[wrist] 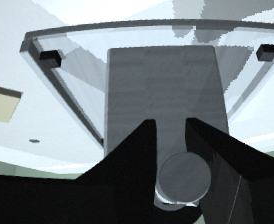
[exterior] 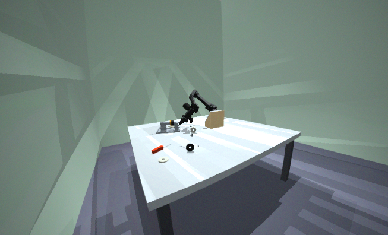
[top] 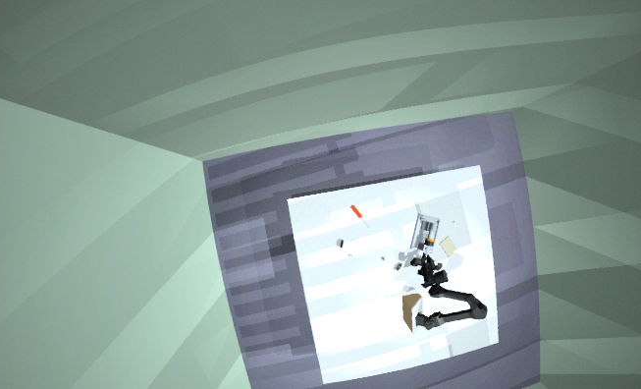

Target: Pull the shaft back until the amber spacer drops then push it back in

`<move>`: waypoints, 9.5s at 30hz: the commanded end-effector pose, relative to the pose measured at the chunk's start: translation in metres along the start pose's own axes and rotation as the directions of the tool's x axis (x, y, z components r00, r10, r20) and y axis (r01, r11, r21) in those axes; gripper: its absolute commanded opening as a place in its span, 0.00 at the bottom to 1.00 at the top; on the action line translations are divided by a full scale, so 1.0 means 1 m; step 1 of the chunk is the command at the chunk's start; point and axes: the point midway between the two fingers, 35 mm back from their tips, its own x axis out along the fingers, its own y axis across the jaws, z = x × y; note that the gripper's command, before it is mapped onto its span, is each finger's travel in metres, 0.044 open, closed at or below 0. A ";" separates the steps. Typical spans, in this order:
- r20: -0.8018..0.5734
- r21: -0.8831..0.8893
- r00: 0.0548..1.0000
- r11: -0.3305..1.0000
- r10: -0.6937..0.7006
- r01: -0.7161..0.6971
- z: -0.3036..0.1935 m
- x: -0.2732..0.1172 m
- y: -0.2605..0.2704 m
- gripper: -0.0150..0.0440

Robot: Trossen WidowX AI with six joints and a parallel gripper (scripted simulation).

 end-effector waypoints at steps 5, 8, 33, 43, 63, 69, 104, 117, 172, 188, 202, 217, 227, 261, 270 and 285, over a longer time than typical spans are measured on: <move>-0.001 -0.003 1.000 1.000 -0.001 0.001 0.005 -0.005 0.000 0.25; -0.001 -0.003 1.000 1.000 -0.001 0.001 0.006 -0.006 0.000 0.25; -0.001 -0.003 1.000 1.000 -0.001 0.001 0.012 -0.012 0.000 0.25; -0.001 -0.003 1.000 1.000 -0.001 0.001 0.013 -0.013 0.000 0.25; -0.001 -0.004 1.000 1.000 -0.001 0.001 0.014 -0.014 0.000 0.25; -0.001 -0.004 1.000 1.000 -0.001 0.001 0.015 -0.015 0.000 0.25; -0.001 -0.004 1.000 1.000 -0.001 0.001 0.017 -0.017 0.000 0.25; -0.001 -0.004 1.000 1.000 -0.001 0.001 0.018 -0.018 0.000 0.25; 0.000 -0.004 1.000 1.000 -0.002 0.002 0.023 -0.022 0.000 0.25; 0.000 -0.004 1.000 1.000 -0.002 0.002 0.024 -0.023 0.000 0.25; 0.000 -0.004 1.000 1.000 -0.002 0.002 0.025 -0.024 0.000 0.25; 0.000 -0.004 1.000 1.000 -0.002 0.002 0.026 -0.025 0.000 0.25; 0.000 -0.004 1.000 1.000 -0.002 0.002 0.027 -0.026 0.000 0.25; 0.000 -0.004 1.000 1.000 -0.002 0.002 0.029 -0.029 0.000 0.25; 0.000 -0.004 1.000 1.000 -0.002 0.002 0.030 -0.029 0.000 0.25; 0.000 -0.004 1.000 1.000 -0.002 0.002 0.031 -0.030 0.000 0.25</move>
